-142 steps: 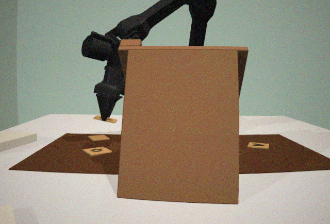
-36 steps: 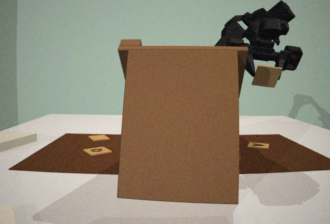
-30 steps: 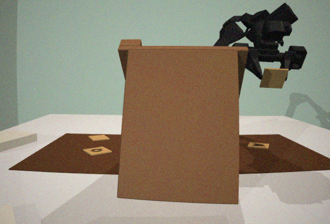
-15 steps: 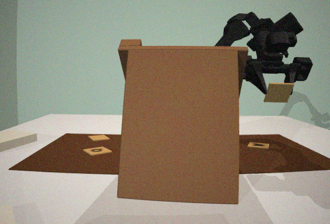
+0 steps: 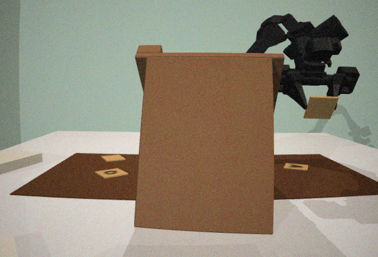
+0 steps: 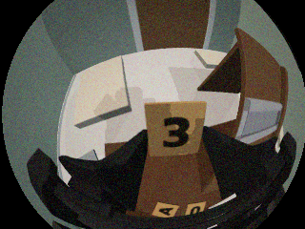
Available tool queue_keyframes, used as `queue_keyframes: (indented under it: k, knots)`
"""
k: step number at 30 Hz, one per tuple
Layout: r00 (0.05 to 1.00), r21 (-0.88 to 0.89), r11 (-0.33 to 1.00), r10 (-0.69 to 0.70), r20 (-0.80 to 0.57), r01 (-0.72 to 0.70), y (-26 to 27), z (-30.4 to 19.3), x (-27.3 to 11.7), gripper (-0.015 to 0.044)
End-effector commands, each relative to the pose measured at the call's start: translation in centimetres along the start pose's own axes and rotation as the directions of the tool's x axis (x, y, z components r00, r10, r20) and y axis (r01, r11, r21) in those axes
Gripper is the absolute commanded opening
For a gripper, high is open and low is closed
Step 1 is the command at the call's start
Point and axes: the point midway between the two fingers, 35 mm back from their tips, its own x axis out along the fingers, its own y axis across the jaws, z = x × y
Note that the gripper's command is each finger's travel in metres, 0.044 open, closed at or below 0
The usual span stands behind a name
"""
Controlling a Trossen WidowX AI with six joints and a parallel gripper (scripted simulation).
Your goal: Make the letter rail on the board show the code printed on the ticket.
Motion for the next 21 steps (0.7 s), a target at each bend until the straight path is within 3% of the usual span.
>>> queue_keyframes:
  k: [1,21]
  knots:
    - [1.000,0.005,1.000,-0.003,0.003,0.003,-0.12,0.03,0.03,0.0000]
    - [1.000,0.005,1.000,-0.004,0.003,0.004,-1.10,0.07,-0.11,0.0000]
